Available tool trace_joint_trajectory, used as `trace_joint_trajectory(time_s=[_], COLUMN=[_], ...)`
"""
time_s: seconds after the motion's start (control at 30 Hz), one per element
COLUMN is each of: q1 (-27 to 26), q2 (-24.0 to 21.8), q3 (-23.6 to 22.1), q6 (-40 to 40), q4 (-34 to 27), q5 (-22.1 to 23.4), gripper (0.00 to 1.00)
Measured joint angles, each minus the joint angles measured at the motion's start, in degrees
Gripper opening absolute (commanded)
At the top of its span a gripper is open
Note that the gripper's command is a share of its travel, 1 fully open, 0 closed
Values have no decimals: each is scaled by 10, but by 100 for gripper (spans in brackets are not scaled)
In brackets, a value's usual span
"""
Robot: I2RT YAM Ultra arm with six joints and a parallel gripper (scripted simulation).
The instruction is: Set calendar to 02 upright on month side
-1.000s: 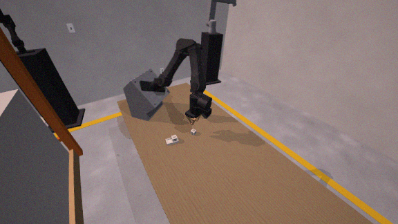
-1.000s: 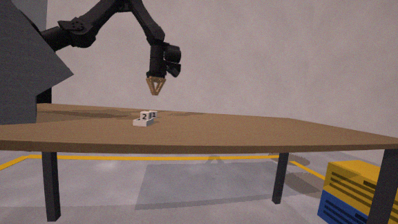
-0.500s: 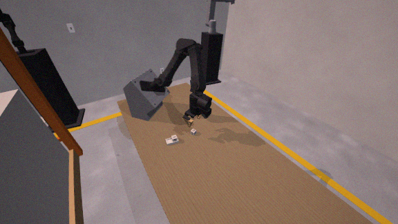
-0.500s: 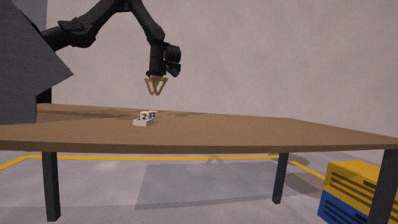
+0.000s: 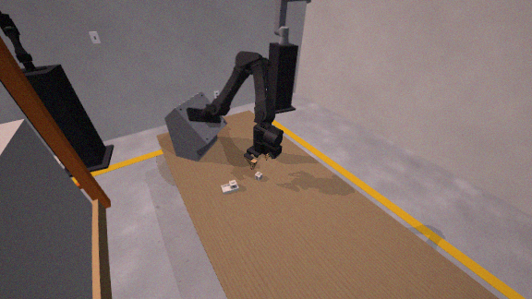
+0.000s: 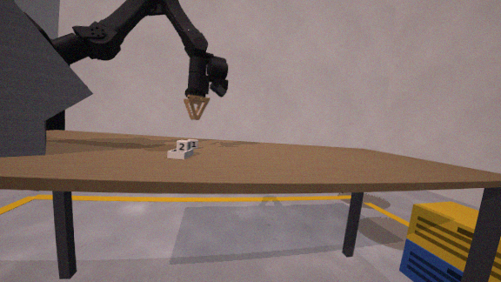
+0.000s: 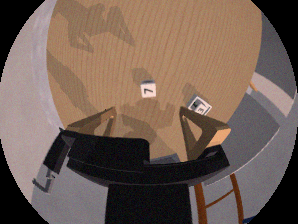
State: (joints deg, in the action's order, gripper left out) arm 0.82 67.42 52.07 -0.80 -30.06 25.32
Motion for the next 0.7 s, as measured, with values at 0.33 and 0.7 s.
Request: trace_joint_trajectory(time_s=[0.33, 0.7], q1=[0, 0], q2=[3, 6], q3=[-2, -3], q6=[-184, -385], q4=[6, 12], q5=[0, 0], gripper=[100, 100])
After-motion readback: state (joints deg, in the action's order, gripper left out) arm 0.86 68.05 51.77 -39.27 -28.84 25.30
